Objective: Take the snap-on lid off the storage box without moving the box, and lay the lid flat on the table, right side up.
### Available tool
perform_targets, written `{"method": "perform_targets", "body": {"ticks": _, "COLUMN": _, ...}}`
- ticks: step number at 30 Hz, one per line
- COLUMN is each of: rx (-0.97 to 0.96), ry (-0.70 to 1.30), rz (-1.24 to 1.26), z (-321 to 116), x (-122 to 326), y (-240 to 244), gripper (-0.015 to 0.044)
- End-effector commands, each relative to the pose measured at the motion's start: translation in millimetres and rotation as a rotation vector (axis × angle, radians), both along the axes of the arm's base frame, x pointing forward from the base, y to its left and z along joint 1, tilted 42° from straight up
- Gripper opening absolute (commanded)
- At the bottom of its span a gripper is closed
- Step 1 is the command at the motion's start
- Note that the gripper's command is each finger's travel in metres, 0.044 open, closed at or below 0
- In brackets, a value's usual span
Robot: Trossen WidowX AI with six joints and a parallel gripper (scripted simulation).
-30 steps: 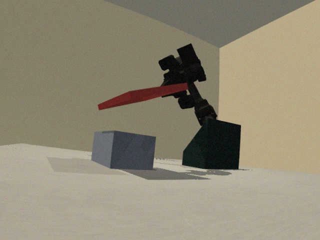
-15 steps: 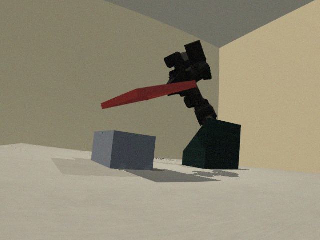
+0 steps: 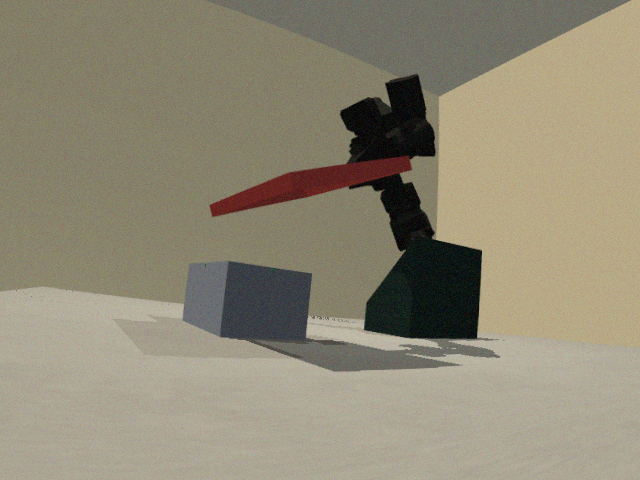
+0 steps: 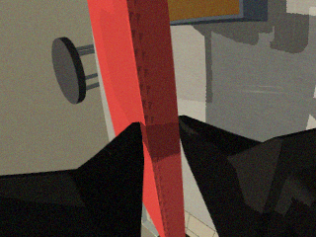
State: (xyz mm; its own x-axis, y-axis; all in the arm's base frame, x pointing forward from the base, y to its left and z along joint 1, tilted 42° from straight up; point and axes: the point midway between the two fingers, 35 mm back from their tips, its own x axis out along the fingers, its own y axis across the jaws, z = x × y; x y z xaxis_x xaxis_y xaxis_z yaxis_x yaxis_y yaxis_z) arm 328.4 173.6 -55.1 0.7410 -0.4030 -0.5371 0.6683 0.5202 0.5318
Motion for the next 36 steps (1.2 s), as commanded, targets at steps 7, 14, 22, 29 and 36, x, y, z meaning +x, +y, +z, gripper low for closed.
{"method": "perform_targets", "body": {"ticks": 7, "rx": 0.009, "ry": -0.011, "rz": -0.002, "z": -11.7, "x": -1.5, "y": 18.6, "gripper": 0.0000}}
{"method": "perform_targets", "body": {"ticks": 14, "rx": 0.010, "ry": -0.011, "rz": -0.002, "z": -20.5, "x": -3.1, "y": 29.4, "gripper": 0.0000}}
{"method": "perform_targets", "body": {"ticks": 22, "rx": 0.012, "ry": -0.011, "rz": -0.002, "z": -30.6, "x": -5.0, "y": 41.7, "gripper": 0.0000}}
{"method": "perform_targets", "body": {"ticks": 29, "rx": 0.013, "ry": -0.012, "rz": -0.002, "z": -39.4, "x": -6.7, "y": 52.6, "gripper": 0.0000}}
{"method": "perform_targets", "body": {"ticks": 36, "rx": 0.014, "ry": -0.012, "rz": -0.002, "z": -48.2, "x": -8.3, "y": 63.4, "gripper": 0.0000}}
